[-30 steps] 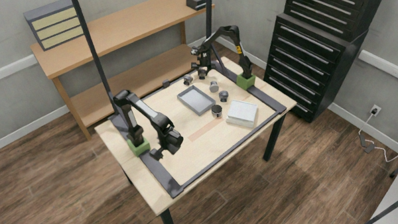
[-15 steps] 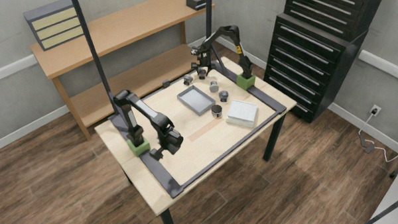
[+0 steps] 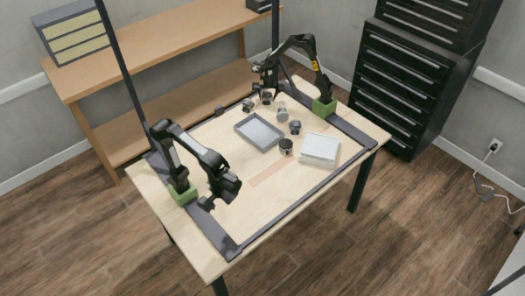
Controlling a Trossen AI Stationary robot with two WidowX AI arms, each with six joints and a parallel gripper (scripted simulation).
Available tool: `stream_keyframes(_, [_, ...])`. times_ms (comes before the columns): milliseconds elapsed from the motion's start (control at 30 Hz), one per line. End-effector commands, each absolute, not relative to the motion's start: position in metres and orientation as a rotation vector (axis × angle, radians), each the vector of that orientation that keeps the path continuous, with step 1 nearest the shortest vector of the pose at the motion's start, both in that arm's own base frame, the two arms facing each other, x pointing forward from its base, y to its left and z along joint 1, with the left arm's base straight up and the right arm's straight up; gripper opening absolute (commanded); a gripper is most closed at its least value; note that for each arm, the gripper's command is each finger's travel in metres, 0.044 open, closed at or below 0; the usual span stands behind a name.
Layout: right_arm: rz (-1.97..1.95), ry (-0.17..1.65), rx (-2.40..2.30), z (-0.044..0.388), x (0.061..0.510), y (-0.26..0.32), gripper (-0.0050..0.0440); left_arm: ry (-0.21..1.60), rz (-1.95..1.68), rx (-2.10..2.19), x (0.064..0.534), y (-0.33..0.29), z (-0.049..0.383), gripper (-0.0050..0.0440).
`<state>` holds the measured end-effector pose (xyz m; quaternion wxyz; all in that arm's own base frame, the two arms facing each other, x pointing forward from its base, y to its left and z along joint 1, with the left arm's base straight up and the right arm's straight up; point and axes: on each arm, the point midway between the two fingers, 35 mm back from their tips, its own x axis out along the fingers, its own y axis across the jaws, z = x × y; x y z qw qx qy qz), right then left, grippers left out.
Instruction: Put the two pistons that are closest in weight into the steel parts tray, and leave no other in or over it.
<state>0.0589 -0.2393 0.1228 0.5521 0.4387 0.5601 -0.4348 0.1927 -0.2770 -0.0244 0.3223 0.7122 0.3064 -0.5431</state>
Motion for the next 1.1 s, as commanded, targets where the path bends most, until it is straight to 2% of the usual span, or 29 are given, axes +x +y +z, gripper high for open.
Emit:
stream_keyframes(0, [-1.034,1.299,1.013,0.131,0.061,-0.244,0.04,0.782,-1.414,1.859,0.196,-0.281,-0.017,0.0378])
stream_keyframes(1067, [-1.034,1.299,1.013,0.131,0.061,-0.244,0.04,0.76,-1.405,1.849,0.188,-0.288,0.032,0.0378])
